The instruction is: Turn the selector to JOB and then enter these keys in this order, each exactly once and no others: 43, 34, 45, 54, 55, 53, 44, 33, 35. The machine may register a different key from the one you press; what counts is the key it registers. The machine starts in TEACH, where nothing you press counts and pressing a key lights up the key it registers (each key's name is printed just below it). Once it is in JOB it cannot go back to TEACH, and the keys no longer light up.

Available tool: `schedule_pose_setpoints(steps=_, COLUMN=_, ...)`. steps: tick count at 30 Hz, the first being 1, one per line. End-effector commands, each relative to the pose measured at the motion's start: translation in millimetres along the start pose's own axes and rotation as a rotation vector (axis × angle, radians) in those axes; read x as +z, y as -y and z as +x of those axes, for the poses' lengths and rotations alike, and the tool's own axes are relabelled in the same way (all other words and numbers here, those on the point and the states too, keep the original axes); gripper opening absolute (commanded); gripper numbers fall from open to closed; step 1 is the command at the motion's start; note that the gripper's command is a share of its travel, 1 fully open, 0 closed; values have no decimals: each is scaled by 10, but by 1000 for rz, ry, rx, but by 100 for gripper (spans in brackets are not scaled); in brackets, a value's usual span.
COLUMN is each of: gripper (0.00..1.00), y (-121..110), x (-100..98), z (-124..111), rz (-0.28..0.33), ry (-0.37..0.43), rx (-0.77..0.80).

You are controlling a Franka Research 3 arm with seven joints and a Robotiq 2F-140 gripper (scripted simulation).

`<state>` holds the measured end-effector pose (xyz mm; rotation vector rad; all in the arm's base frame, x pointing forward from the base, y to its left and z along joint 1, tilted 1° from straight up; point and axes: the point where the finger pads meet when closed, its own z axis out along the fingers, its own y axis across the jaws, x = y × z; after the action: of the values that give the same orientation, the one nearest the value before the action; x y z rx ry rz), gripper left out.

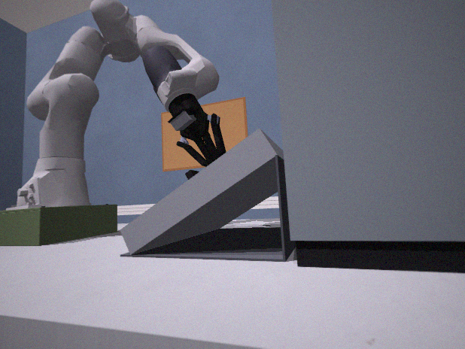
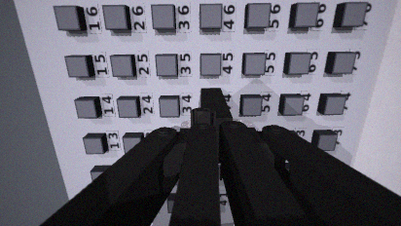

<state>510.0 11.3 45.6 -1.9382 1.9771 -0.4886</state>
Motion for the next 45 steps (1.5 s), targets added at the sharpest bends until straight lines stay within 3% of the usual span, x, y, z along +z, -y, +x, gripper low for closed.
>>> schedule_pose_setpoints(steps=1, gripper=10, y=0, x=9, z=-21, rz=0, ry=6, rx=-2)
schedule_pose_setpoints(steps=35, gripper=10, y=0, x=13, z=-21, rz=0, ry=6, rx=-2)
schedule_pose_setpoints(steps=45, gripper=10, y=0, x=-141, z=-20, rz=0, ry=5, rx=-2)
